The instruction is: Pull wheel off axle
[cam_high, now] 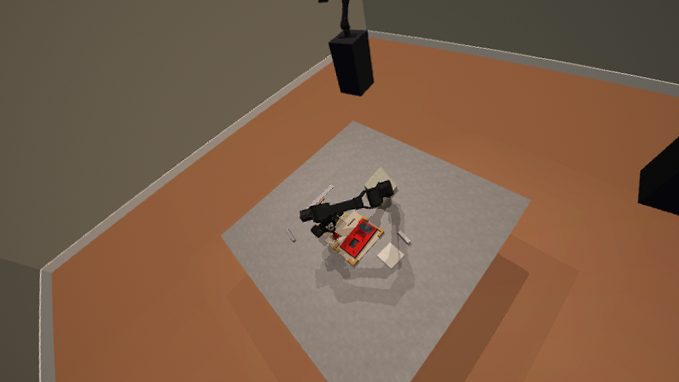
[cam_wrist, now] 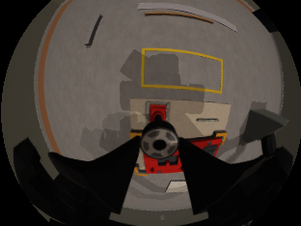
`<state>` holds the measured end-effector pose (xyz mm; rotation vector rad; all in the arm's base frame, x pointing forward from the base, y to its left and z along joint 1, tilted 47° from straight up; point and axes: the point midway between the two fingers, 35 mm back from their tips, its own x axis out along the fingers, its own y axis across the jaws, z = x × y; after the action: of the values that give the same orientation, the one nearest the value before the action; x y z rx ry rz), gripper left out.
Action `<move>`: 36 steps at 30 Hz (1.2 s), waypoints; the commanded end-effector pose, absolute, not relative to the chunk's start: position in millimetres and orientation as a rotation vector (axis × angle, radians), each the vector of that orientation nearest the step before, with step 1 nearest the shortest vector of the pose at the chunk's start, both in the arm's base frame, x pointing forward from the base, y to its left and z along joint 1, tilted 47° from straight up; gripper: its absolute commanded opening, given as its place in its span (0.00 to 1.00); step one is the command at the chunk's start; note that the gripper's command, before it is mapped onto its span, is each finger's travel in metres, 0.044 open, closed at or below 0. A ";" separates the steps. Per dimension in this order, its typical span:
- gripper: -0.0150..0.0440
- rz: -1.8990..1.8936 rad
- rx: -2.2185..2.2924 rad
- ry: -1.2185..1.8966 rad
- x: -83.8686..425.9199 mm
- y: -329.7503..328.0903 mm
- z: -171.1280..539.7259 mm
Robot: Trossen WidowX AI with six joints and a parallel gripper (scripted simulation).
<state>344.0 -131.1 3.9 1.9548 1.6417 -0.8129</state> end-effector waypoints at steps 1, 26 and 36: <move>0.25 -0.813 1.955 1.641 343.3 -132.0 3.1; 0.25 -0.818 1.944 1.636 273.8 -181.9 -70.7; 0.25 -0.818 1.944 1.635 280.2 -157.5 -97.0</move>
<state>279.2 -172.4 -84.4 1.9379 1.6194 -0.8171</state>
